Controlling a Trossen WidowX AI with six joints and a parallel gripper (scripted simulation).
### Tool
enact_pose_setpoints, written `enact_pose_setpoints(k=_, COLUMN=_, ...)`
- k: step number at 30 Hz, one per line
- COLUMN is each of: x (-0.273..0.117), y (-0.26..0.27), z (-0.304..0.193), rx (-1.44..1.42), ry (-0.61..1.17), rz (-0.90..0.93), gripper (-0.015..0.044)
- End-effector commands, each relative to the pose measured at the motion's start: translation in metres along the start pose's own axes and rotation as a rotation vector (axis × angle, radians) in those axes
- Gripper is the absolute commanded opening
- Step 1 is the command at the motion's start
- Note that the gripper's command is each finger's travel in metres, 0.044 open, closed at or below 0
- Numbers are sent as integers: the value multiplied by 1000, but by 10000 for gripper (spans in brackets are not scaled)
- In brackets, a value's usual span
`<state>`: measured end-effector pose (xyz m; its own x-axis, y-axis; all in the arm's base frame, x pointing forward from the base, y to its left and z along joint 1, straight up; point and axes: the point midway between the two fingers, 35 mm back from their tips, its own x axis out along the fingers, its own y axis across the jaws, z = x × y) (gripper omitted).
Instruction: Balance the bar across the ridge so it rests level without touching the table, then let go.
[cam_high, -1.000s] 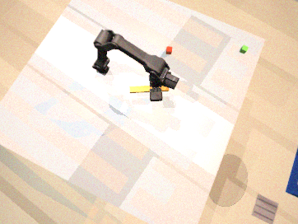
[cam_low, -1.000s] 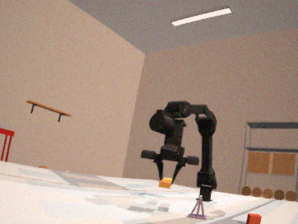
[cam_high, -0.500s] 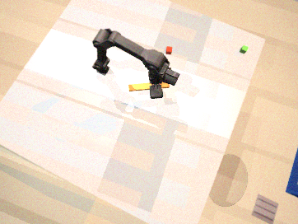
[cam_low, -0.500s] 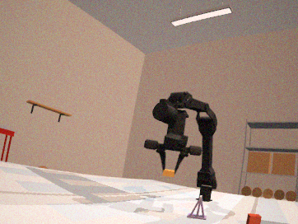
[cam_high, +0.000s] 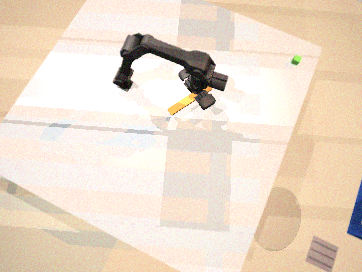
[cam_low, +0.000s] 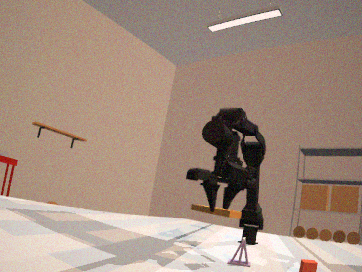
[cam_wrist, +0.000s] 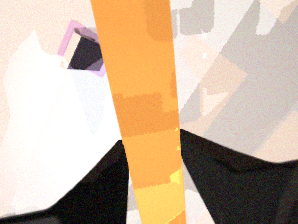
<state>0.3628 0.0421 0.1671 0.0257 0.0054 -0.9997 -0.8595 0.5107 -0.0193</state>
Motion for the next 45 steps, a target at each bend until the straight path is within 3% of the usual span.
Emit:
enact_pose_setpoints(k=1, x=-2, y=5, z=13, rx=-131, ry=0, rz=-3, gripper=0)
enact_pose_setpoints(k=26, x=-2, y=67, z=81, rx=-884, ry=-6, rz=-1, gripper=0)
enact_pose_setpoints(k=45, x=23, y=71, z=81, rx=-894, ry=-6, rz=-1, gripper=0)
